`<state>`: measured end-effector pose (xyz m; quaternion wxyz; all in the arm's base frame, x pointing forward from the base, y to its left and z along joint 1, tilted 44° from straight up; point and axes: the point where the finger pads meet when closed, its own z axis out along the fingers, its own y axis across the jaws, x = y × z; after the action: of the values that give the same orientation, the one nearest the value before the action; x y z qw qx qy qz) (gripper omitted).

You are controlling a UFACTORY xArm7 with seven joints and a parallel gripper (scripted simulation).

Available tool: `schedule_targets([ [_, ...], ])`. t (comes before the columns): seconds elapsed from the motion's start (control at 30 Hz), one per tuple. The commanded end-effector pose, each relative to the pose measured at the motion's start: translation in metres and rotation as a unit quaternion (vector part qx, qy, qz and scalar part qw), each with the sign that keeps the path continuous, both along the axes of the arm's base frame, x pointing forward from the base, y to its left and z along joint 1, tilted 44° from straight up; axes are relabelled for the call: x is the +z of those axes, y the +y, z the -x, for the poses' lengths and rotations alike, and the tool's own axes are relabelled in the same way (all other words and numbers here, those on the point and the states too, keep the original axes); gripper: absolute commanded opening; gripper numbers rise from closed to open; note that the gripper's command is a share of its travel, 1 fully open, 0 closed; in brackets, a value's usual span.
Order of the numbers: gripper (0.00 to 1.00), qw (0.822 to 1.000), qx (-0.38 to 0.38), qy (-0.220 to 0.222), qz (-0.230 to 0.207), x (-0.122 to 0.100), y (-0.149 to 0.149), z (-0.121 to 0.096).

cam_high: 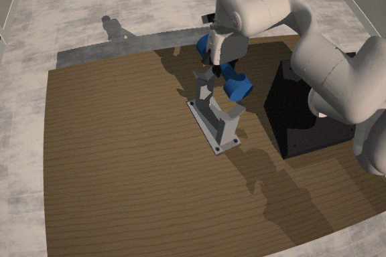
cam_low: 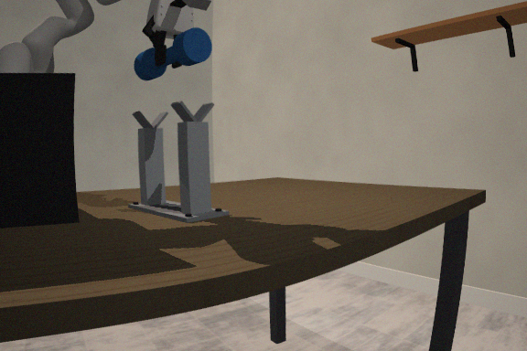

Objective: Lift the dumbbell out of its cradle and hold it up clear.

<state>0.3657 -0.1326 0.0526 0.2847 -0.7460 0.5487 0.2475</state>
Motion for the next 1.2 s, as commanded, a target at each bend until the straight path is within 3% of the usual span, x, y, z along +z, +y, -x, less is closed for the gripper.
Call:
schedule_targets([
  [0.0,0.00,1.000,-0.001,-0.001,0.002,0.0054,-0.0063,-0.0009],
  [1.17,0.00,1.000,-0.001,-0.001,0.002,0.0098,-0.0104,-0.0009],
])
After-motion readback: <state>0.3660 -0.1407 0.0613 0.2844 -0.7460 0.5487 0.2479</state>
